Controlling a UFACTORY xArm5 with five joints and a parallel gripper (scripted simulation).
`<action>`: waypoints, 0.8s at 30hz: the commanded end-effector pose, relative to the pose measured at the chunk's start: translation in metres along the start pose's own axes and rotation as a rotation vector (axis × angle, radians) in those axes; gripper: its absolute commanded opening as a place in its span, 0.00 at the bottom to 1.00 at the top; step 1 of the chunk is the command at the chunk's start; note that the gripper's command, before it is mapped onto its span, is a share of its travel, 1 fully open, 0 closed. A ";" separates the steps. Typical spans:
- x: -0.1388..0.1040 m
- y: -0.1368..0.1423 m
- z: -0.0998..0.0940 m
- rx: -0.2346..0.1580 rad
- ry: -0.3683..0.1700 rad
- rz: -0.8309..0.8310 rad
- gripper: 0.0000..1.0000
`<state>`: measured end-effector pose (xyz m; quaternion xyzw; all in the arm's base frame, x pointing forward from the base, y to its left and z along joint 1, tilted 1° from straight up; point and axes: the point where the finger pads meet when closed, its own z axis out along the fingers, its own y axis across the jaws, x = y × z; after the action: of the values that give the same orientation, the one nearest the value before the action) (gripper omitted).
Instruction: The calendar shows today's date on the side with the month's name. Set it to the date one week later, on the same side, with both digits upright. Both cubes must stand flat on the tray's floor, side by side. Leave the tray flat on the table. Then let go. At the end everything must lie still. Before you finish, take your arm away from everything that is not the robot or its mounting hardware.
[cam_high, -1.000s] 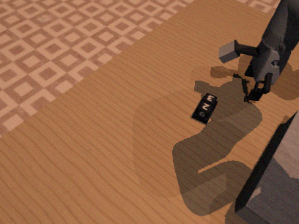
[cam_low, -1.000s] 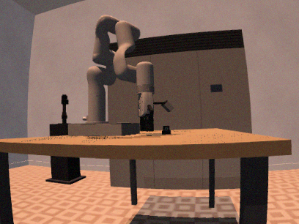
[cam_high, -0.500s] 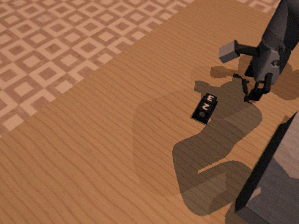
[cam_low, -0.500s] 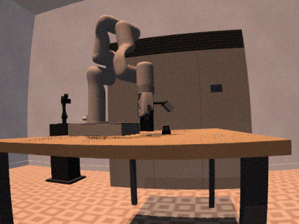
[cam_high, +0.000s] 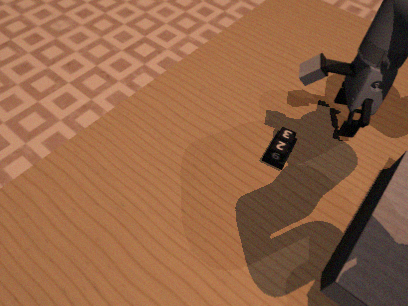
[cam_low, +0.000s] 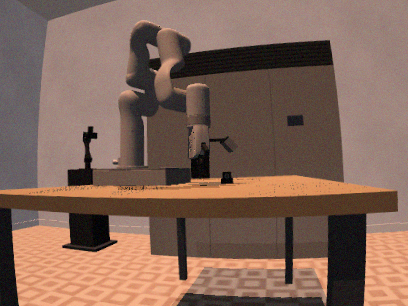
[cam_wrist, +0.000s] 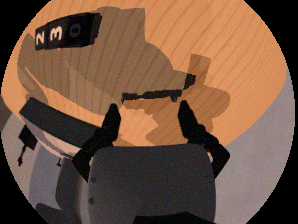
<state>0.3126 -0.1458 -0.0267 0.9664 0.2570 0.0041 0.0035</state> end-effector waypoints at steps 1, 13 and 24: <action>0.001 0.001 -0.010 -0.003 0.002 0.000 1.00; 0.001 0.001 -0.052 -0.003 0.002 0.000 1.00; 0.001 0.001 -0.058 -0.003 0.002 0.000 1.00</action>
<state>0.3121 -0.1453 0.0302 0.9664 0.2570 0.0042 0.0035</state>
